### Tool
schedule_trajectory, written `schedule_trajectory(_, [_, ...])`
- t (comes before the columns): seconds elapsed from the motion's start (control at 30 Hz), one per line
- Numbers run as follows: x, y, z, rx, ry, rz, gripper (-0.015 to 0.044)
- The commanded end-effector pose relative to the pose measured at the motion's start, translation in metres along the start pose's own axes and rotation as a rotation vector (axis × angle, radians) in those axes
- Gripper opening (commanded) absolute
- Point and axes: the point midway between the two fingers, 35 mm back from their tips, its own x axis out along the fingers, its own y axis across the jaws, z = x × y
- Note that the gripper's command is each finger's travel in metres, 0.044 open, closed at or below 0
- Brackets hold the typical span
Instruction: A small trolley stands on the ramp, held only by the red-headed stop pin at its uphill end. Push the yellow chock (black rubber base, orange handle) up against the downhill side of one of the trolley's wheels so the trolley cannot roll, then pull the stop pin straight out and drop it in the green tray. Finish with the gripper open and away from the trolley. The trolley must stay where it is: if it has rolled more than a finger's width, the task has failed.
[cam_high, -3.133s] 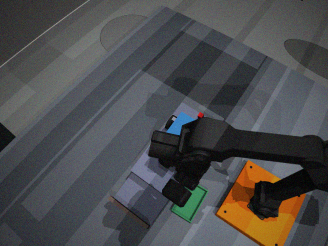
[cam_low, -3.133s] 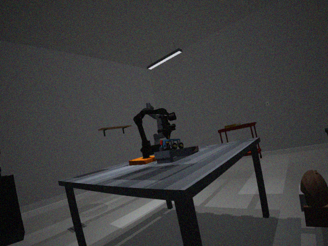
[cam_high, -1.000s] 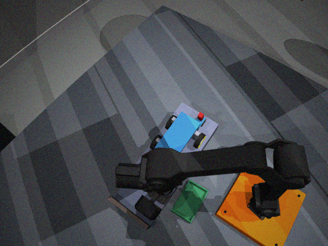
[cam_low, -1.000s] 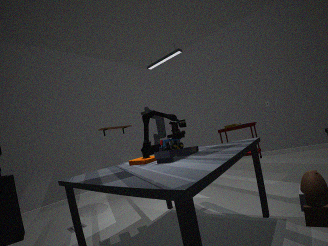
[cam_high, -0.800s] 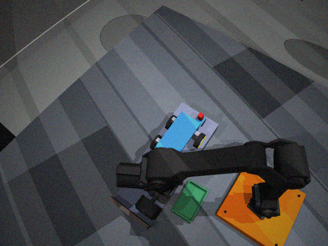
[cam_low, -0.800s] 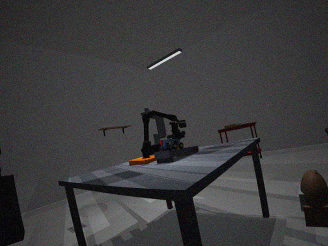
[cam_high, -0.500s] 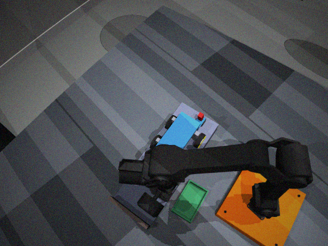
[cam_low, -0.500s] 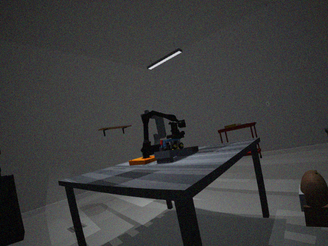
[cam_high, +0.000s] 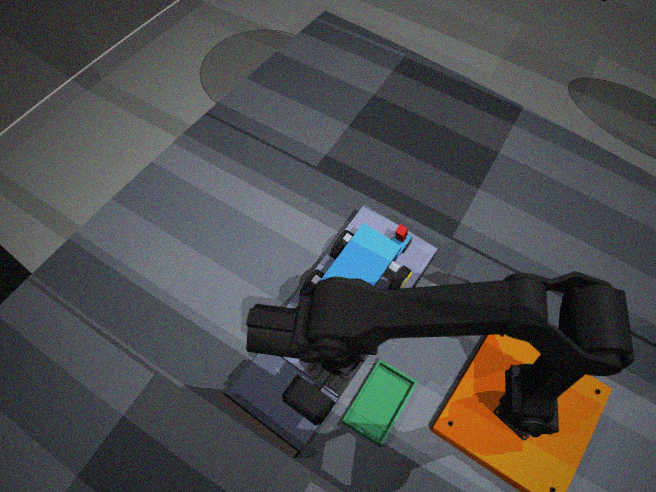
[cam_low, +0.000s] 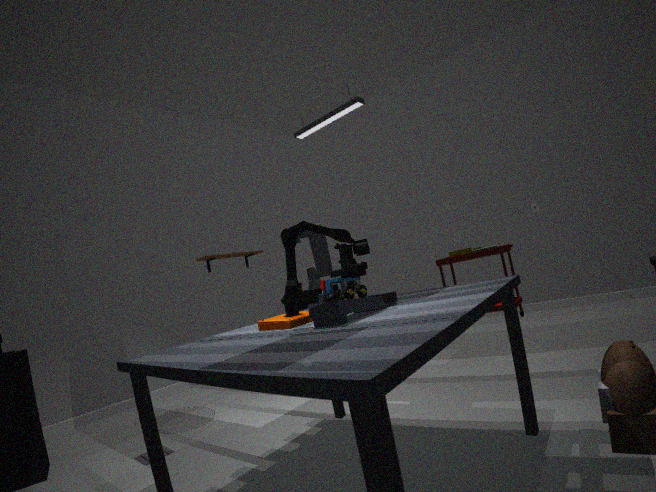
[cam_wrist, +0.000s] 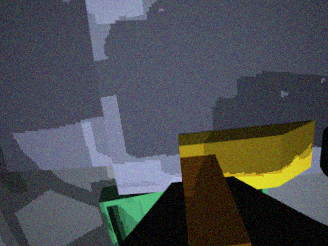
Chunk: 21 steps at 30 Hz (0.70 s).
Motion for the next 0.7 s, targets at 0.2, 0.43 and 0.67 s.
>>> schedule_trajectory(0.2, [-0.0005,-0.0113,0.0000,-0.002,-0.004,-0.003,0.0000])
schedule_trajectory(0.43, [0.0000,-0.0090,0.0000,0.000,-0.001,0.001,0.0000])
schedule_trajectory(0.67, [0.0000,-0.0090,0.0000,0.000,-0.001,0.001,0.0079])
